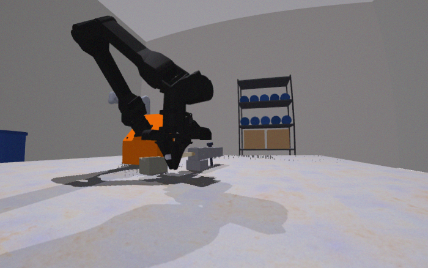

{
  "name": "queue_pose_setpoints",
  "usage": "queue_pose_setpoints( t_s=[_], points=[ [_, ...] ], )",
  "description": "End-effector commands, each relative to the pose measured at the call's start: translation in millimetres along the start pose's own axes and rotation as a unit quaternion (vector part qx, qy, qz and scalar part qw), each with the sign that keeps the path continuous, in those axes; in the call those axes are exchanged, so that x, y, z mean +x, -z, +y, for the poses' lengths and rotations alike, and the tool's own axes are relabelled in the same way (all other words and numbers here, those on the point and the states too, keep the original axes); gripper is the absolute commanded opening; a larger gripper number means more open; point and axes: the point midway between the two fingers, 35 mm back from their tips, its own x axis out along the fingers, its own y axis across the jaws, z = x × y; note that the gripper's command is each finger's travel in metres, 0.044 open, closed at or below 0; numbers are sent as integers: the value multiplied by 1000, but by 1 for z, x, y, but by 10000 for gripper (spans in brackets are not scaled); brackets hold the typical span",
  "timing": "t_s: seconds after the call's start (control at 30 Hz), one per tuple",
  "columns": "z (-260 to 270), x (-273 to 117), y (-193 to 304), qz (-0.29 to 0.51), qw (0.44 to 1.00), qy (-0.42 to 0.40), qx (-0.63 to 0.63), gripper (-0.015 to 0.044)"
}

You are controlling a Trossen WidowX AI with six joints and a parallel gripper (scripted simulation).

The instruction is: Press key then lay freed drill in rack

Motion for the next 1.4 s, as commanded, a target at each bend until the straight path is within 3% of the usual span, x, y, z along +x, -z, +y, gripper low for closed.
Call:
queue_pose_setpoints(
  t_s=[0.0,0.73,1.37],
  points=[
    [-1,-1,5,-2,1000,2,-1,0],
    [-2,-2,40,-1,1000,2,-1,0],
    [1,-14,36,-2,1000,2,-1,0]
  ],
)
